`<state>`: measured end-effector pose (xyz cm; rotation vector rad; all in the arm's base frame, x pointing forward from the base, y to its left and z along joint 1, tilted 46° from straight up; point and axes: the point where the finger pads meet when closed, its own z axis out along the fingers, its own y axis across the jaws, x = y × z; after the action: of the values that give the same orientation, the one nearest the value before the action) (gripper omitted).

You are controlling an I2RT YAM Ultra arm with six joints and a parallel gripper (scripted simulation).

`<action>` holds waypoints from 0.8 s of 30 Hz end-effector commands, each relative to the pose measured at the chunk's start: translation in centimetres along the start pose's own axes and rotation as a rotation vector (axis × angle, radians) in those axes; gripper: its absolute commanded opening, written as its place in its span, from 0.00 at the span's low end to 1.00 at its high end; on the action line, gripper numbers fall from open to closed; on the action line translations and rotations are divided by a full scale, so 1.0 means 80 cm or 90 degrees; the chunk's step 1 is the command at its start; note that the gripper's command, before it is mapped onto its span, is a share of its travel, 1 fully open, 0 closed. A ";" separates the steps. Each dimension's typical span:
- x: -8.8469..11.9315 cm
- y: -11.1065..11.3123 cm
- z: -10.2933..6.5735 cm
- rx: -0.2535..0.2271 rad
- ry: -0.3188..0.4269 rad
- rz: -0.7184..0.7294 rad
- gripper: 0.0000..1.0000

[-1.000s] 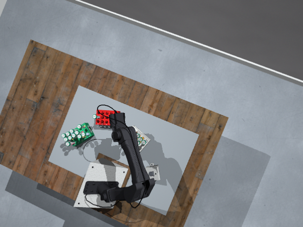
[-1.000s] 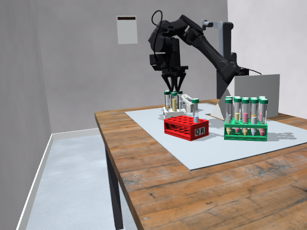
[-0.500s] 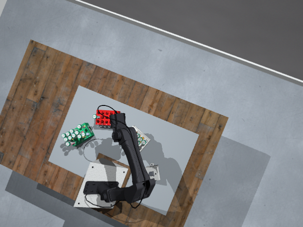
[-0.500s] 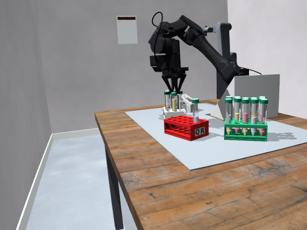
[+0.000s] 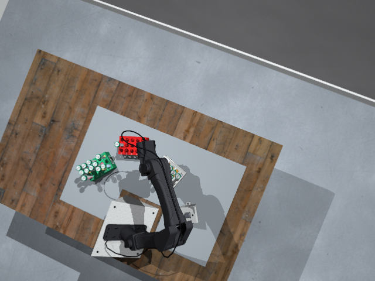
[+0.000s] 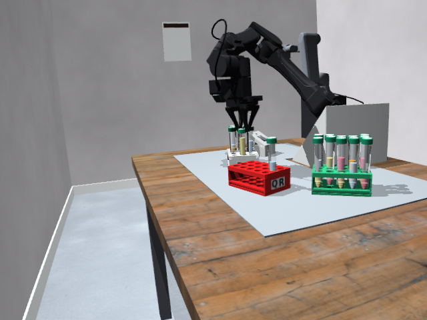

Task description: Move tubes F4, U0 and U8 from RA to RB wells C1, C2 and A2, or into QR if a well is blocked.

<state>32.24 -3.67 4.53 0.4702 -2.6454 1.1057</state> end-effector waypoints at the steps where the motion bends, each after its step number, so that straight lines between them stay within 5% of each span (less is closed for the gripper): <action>1: -0.003 -0.003 -0.007 0.009 -0.026 0.005 0.30; 9: -0.010 -0.009 -0.012 0.008 -0.037 0.016 0.30; 10: -0.010 -0.009 -0.012 0.008 -0.037 0.016 0.00; 24: -0.010 -0.009 -0.012 0.008 -0.037 0.017 0.00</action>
<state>32.31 -3.66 4.42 0.4763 -2.6476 1.1063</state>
